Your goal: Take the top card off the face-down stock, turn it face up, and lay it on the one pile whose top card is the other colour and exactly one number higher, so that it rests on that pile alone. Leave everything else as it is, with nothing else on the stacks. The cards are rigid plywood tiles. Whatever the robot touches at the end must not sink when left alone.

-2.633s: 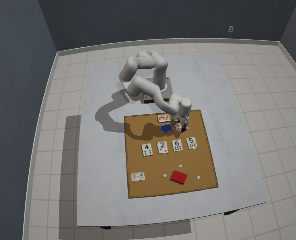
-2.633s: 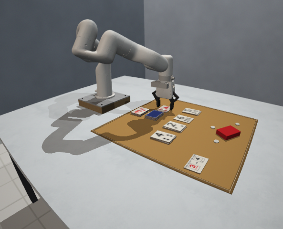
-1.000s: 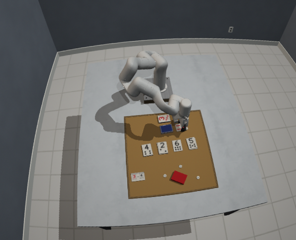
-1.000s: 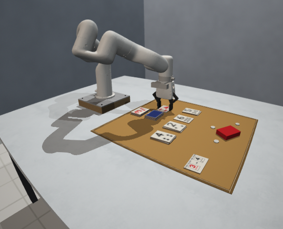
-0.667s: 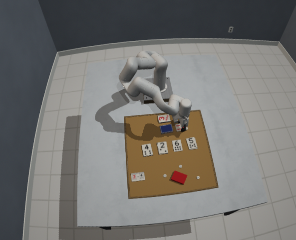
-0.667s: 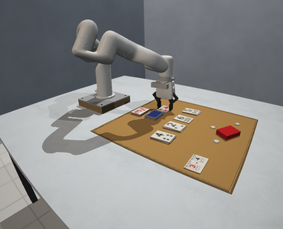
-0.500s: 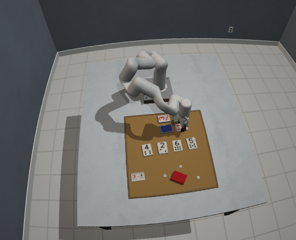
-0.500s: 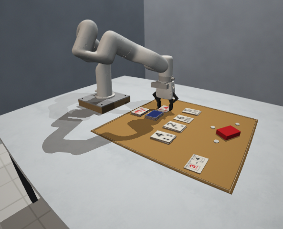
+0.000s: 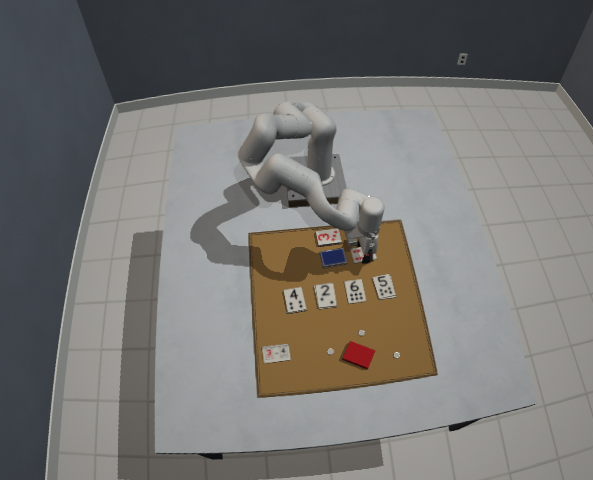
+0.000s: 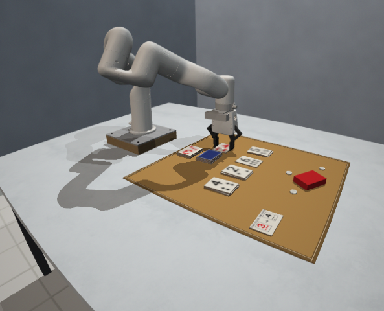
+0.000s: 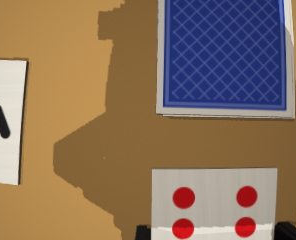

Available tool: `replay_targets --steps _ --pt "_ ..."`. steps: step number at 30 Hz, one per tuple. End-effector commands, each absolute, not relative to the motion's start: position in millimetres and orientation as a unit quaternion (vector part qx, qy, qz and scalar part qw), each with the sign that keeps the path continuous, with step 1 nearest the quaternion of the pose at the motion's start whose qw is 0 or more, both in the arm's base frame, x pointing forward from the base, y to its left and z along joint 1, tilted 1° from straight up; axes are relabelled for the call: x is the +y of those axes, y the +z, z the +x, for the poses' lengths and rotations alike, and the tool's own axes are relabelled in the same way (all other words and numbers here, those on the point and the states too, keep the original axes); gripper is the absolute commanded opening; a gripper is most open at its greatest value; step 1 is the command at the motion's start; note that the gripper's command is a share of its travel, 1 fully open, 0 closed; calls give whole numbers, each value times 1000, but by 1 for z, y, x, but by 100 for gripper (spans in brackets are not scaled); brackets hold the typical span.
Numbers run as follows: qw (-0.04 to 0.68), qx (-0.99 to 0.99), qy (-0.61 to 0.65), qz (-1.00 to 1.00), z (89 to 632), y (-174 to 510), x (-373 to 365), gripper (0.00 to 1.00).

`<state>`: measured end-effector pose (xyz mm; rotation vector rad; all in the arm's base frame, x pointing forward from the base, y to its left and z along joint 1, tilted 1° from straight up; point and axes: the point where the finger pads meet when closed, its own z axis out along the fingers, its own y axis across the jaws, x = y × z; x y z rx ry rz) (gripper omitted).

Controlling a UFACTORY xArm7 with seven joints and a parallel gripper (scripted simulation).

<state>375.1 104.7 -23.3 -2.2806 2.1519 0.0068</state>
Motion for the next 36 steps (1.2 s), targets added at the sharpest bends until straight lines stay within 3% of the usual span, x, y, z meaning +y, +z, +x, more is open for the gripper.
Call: replay_targets --steps 1,36 --pt "4 686 1 -727 376 -22 105 74" --pt "4 686 1 -727 376 18 105 74"
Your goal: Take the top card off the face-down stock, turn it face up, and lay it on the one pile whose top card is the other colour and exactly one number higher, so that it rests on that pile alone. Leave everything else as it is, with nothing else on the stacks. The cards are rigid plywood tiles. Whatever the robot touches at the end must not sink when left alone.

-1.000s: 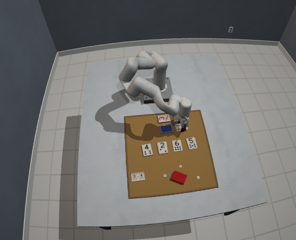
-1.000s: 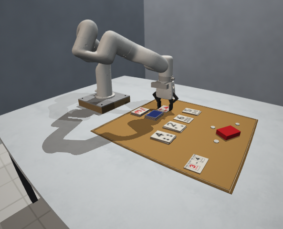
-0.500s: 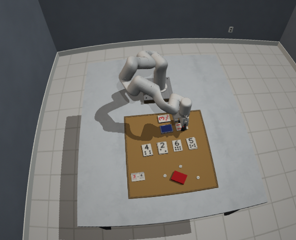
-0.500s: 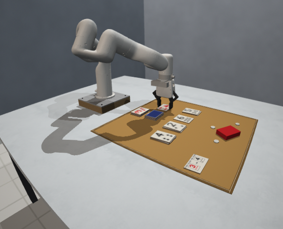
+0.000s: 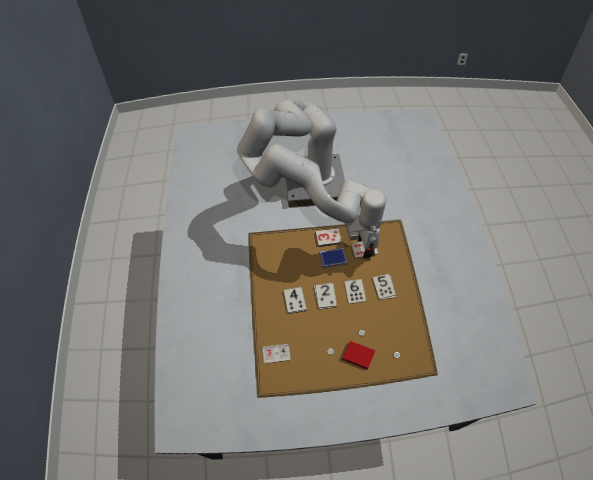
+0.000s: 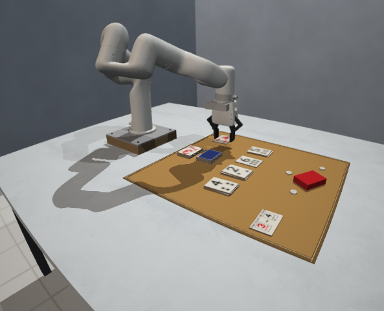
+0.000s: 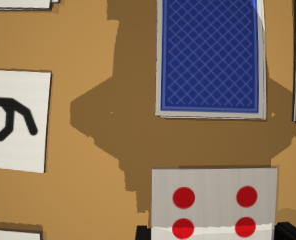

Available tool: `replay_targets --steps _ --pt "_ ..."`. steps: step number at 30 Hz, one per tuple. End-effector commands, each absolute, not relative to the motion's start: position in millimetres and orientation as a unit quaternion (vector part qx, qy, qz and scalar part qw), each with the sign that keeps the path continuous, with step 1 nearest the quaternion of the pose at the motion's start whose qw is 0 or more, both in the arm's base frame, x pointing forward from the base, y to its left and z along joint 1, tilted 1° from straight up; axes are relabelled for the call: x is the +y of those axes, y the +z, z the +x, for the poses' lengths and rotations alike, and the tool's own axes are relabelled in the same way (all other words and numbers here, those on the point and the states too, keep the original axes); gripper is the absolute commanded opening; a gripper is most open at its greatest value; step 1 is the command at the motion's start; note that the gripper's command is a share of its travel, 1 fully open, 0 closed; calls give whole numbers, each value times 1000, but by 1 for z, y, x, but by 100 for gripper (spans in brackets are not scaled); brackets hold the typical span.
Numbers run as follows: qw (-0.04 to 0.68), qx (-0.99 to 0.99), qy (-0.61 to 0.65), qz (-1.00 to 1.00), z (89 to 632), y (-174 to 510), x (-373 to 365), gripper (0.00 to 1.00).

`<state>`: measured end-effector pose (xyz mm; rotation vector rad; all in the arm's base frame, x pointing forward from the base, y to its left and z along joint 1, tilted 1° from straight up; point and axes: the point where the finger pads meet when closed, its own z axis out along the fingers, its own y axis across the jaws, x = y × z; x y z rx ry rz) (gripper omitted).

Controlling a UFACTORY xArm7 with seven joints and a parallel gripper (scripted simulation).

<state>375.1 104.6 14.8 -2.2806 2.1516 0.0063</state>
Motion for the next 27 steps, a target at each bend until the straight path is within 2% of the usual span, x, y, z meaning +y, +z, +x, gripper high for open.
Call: replay_targets --steps 1,27 --pt "4 686 1 -727 376 18 105 74" --pt "4 680 1 -733 377 18 105 74"
